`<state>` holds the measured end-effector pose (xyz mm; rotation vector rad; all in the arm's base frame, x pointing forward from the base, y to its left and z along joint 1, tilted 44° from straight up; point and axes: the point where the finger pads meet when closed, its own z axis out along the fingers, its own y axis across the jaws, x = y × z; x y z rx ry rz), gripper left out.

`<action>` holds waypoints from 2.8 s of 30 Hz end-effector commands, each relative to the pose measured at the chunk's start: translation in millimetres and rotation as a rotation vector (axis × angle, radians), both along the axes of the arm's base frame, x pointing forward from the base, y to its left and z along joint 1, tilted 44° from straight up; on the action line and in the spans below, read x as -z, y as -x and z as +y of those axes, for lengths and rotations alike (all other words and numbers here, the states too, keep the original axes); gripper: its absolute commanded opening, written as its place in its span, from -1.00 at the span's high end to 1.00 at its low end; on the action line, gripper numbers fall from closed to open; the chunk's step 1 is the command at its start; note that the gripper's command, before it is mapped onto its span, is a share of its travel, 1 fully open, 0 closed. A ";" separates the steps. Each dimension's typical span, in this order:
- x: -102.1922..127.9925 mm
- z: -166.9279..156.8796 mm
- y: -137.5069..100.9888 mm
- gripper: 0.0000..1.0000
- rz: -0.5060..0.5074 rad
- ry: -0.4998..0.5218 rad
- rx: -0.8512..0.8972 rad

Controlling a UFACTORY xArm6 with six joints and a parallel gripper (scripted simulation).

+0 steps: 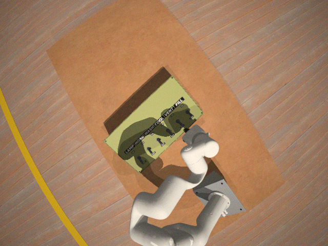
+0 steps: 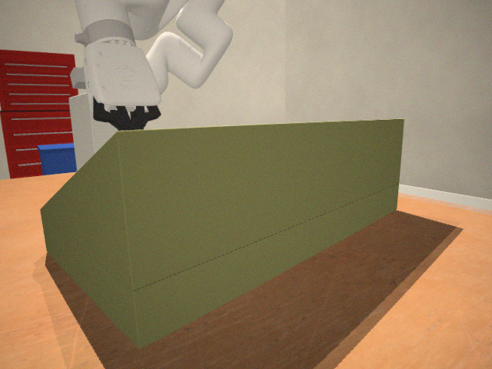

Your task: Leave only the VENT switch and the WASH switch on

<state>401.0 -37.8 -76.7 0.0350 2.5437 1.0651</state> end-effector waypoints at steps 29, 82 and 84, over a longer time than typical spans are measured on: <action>11.2 10.8 -8.4 1.00 -0.004 0.003 0.002; 8.0 8.4 -16.9 1.00 -0.004 0.003 0.002; 8.0 8.4 -16.9 1.00 -0.004 0.003 0.002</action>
